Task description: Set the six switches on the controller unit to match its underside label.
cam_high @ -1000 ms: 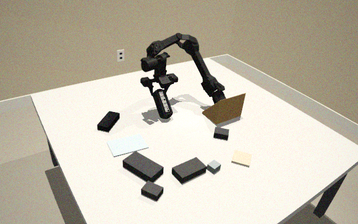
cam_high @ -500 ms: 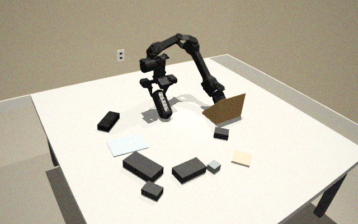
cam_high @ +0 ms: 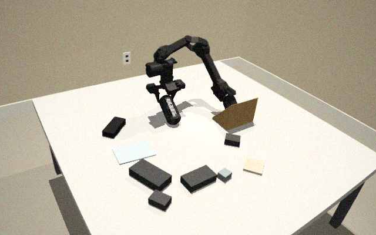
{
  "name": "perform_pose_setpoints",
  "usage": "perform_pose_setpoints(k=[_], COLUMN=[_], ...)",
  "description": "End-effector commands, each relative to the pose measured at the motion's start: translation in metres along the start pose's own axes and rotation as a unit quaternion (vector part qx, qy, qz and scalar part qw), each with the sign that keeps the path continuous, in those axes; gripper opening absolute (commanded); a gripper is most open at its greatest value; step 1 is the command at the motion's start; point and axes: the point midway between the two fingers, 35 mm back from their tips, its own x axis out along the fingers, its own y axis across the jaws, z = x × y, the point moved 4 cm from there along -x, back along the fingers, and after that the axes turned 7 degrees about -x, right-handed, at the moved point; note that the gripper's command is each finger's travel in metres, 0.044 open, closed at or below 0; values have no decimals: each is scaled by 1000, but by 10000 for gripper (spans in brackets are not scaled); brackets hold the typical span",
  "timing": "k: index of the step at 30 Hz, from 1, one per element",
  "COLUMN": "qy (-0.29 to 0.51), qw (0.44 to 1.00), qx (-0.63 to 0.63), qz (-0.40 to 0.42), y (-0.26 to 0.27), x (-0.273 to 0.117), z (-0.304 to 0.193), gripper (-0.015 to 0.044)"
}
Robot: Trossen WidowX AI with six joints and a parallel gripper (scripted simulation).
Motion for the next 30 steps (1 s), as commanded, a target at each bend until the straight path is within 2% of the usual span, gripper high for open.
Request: perform_pose_setpoints(k=[1, 30], qy=[-5, -4], qw=[1000, 1000], qx=[-5, -5], qz=[2, 2], y=[1, 2], x=[4, 25], z=[1, -9], gripper=[337, 337])
